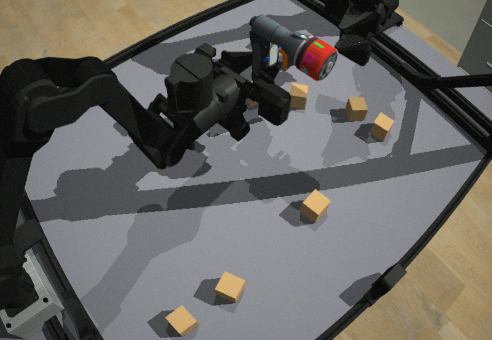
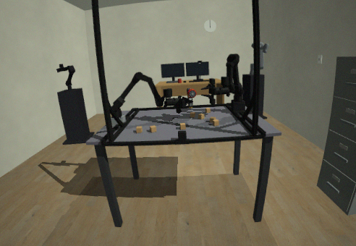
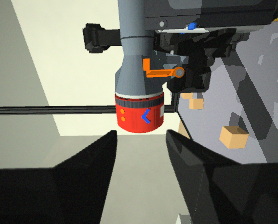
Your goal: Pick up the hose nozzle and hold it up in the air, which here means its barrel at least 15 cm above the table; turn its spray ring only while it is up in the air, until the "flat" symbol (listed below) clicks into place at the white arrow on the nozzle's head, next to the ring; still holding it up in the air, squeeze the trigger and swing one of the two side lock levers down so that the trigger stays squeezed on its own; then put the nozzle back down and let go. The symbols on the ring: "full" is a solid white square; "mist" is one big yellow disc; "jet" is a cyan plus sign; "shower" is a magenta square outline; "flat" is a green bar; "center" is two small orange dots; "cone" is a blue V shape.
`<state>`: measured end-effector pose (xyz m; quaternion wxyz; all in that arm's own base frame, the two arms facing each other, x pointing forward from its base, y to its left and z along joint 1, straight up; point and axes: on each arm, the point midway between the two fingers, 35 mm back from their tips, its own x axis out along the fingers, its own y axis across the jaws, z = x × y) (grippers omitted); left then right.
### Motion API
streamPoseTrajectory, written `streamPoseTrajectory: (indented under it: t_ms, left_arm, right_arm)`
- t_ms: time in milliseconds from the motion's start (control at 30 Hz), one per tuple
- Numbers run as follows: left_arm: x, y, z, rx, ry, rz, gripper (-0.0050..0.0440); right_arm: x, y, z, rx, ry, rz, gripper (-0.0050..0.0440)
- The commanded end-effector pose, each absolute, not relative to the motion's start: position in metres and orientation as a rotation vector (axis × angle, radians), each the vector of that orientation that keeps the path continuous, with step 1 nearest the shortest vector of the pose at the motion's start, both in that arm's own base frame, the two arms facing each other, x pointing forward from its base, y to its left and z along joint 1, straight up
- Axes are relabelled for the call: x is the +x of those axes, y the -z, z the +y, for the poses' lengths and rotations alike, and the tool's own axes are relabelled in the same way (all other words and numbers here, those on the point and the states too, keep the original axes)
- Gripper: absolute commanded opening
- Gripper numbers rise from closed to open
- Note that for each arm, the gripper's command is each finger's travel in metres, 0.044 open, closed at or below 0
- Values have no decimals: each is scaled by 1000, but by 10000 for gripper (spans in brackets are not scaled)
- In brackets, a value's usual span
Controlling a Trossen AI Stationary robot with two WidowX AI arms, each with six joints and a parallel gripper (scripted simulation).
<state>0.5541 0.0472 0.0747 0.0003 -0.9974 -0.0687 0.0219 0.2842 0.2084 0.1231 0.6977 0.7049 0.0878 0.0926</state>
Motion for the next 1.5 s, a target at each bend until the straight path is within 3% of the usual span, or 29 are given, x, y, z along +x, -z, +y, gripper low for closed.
streamPoseTrajectory:
  t_ms: [0,333,1467]
  left_arm:
    - [555,-80,47,-3134,-41,-212,0]
    - [555,-80,47,-3134,-41,-212,0]
    - [555,-80,47,-3134,-41,-212,0]
  right_arm:
    - [284,-123,208,1572,-207,196,240]
    - [276,-120,201,1057,-225,137,0]
    - [248,-108,173,-764,-240,-49,0]
